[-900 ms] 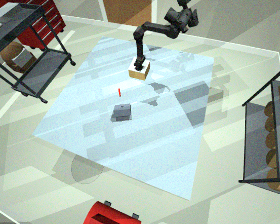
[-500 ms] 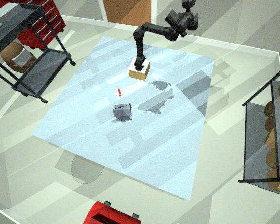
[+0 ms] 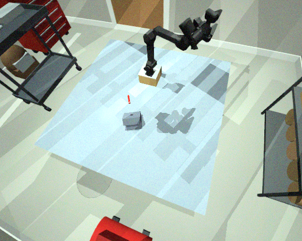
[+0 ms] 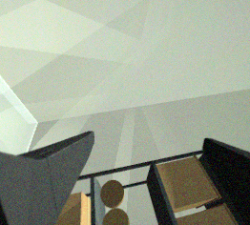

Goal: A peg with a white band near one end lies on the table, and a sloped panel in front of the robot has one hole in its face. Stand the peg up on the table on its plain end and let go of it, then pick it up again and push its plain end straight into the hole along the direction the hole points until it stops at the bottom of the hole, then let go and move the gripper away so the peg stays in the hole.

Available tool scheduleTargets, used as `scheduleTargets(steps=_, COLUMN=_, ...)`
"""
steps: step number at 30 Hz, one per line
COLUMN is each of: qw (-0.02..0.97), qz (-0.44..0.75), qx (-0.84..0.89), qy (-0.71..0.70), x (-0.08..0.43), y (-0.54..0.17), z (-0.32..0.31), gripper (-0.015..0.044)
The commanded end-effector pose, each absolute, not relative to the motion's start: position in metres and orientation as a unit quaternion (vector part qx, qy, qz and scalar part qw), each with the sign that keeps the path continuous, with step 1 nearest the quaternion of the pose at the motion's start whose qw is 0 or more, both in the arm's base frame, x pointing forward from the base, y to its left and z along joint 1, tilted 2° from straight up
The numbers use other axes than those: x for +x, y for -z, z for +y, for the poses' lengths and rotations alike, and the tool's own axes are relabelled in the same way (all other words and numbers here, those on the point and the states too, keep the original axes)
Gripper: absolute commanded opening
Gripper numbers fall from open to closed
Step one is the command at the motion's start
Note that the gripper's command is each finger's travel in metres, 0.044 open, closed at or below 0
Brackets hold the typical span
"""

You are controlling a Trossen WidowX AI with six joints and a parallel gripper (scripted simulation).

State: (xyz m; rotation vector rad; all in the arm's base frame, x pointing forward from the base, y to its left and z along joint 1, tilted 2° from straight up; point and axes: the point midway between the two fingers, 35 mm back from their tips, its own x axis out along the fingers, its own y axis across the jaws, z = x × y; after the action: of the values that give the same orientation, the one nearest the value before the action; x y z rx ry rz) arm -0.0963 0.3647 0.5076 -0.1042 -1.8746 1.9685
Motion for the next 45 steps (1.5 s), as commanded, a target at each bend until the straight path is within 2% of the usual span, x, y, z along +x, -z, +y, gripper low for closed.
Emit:
scheduleTargets(steps=1, qw=0.245, qz=-0.615, qx=-0.044, qy=-0.748, x=-0.078, y=-0.498, z=0.38, gripper=0.044)
scheduleTargets(steps=24, qw=0.432, qz=-0.319, qx=-0.041, qy=-0.843, x=0.033, y=-0.453, z=0.432, gripper=0.044)
scheduleTargets(steps=45, qw=0.594, qz=-0.013, qx=0.037, qy=-0.803, x=0.149, y=-0.391, z=0.443, gripper=0.044)
